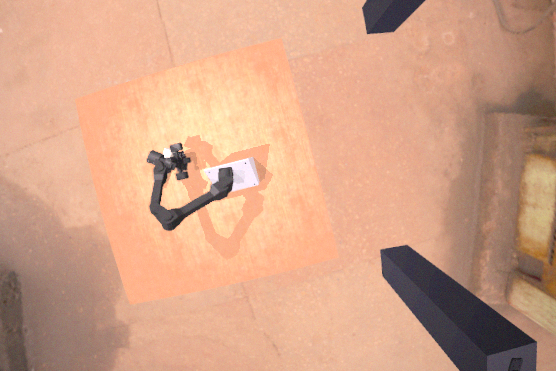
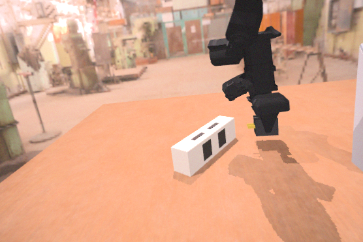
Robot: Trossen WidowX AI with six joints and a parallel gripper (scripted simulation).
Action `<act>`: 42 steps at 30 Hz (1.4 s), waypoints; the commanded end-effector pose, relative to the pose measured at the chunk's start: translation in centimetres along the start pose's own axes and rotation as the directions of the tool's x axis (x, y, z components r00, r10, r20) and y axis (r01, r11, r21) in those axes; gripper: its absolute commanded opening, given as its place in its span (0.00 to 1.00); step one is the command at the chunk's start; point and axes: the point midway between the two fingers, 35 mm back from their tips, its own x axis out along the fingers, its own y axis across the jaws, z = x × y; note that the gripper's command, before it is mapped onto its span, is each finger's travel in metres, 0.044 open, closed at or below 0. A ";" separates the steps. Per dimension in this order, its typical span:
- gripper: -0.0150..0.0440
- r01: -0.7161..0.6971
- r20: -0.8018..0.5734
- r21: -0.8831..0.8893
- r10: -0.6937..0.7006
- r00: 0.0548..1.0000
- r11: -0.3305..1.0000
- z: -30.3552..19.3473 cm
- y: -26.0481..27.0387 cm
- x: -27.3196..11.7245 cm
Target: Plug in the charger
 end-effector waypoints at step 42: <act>0.25 -0.008 0.023 0.295 0.001 1.000 0.956 3.2 4.6 0.5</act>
